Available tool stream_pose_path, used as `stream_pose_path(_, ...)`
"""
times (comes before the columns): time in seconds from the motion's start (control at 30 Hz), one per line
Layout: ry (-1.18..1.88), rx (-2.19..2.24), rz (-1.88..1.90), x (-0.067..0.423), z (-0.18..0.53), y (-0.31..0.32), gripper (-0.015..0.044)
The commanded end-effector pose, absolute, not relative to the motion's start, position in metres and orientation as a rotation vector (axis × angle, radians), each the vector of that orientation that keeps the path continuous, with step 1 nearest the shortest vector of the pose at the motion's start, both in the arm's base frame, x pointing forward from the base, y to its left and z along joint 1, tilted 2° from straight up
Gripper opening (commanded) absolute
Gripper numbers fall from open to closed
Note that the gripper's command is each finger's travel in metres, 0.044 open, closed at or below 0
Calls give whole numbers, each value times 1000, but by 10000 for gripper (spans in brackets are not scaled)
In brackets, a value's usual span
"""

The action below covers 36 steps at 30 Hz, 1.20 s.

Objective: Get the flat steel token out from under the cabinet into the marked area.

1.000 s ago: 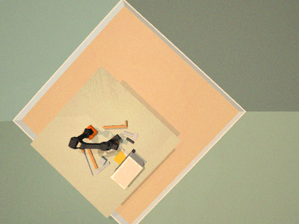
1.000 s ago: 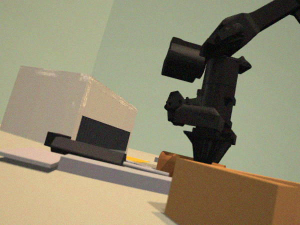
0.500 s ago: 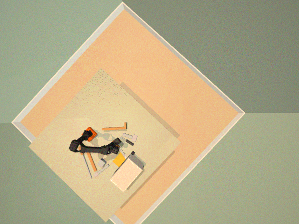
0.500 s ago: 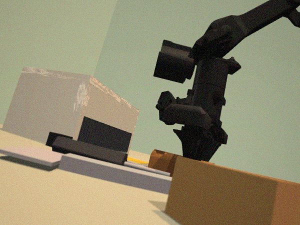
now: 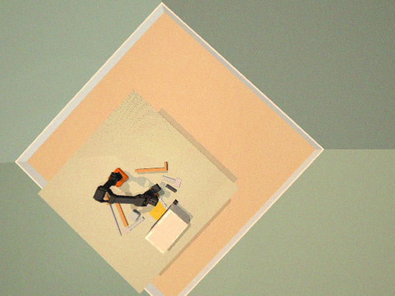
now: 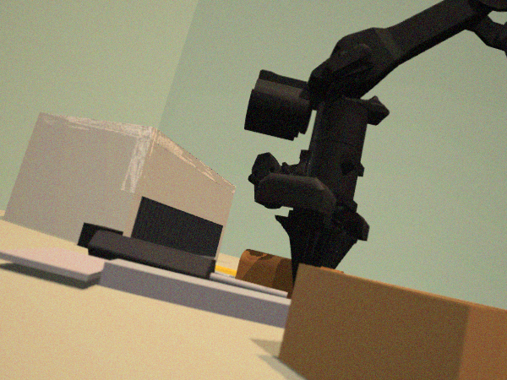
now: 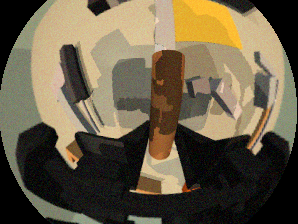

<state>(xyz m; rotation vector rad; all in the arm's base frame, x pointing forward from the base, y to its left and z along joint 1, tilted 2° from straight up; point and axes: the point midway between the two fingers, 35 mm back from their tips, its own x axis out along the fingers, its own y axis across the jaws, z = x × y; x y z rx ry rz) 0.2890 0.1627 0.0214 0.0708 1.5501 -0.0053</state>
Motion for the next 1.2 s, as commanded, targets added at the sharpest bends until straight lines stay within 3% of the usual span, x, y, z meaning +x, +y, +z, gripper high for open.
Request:
stream_pose_path(0.0, 1548, 70, -1, 296, 22, 163, 0)
stream_pose_path(1.17, 1544, 70, -1, 336, 24, 160, 0)
